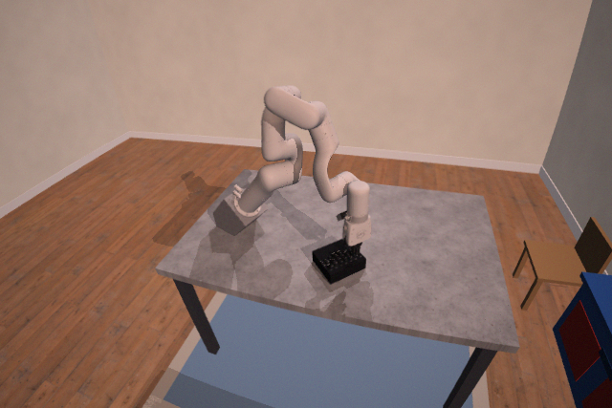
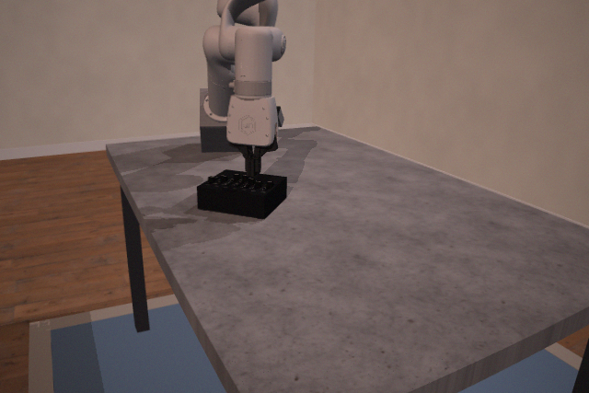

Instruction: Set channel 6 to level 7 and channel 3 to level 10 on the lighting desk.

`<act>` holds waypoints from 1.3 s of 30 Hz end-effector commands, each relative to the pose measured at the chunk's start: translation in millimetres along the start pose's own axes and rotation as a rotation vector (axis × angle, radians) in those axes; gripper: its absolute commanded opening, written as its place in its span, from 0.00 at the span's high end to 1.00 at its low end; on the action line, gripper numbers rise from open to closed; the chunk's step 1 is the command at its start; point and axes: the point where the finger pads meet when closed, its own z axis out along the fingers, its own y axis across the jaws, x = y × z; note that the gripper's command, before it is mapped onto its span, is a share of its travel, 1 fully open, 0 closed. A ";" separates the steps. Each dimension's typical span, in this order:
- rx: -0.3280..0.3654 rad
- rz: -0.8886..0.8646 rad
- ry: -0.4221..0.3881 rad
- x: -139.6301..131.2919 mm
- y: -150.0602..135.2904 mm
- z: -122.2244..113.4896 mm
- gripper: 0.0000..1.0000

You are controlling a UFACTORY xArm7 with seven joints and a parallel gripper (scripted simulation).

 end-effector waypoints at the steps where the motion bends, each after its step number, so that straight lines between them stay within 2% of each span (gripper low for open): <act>1: -0.002 0.000 -0.003 -1.1 0.9 3.1 1.00; 39: -0.002 0.000 -0.003 -1.3 1.1 16.5 1.00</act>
